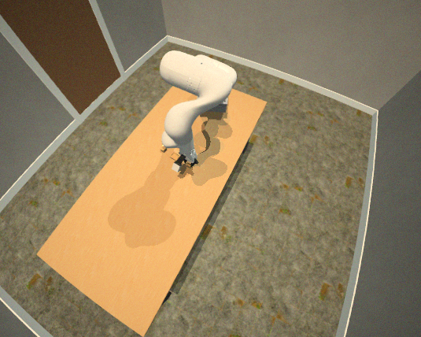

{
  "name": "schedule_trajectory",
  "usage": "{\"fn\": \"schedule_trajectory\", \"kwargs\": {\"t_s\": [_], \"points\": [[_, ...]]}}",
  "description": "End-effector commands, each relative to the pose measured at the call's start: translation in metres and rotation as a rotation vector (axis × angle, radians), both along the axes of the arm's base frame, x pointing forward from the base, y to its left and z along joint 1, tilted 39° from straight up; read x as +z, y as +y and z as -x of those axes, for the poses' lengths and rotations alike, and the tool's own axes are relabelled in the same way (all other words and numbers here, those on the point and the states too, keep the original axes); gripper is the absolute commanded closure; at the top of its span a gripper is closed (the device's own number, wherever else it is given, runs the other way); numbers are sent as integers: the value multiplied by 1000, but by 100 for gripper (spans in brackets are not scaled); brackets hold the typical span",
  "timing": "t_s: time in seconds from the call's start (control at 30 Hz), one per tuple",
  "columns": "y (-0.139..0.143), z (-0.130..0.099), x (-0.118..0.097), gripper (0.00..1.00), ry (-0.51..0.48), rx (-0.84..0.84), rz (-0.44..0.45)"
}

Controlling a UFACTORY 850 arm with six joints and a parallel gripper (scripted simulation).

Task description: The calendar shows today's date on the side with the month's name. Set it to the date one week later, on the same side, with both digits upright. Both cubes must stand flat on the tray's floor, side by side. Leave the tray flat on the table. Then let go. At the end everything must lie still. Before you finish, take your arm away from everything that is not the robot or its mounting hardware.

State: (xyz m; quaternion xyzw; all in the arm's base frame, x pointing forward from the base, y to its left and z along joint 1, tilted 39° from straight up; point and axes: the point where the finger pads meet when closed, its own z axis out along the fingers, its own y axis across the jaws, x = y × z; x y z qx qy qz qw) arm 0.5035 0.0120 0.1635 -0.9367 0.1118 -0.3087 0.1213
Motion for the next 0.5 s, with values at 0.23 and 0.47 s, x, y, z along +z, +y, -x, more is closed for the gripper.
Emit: {"fn": "schedule_trajectory", "kwargs": {"t_s": [0.23, 0.47], "points": [[2, -10, -12, 51, -1, 0, 0], [4, -14, -18, 51, -1, 0, 0]]}}
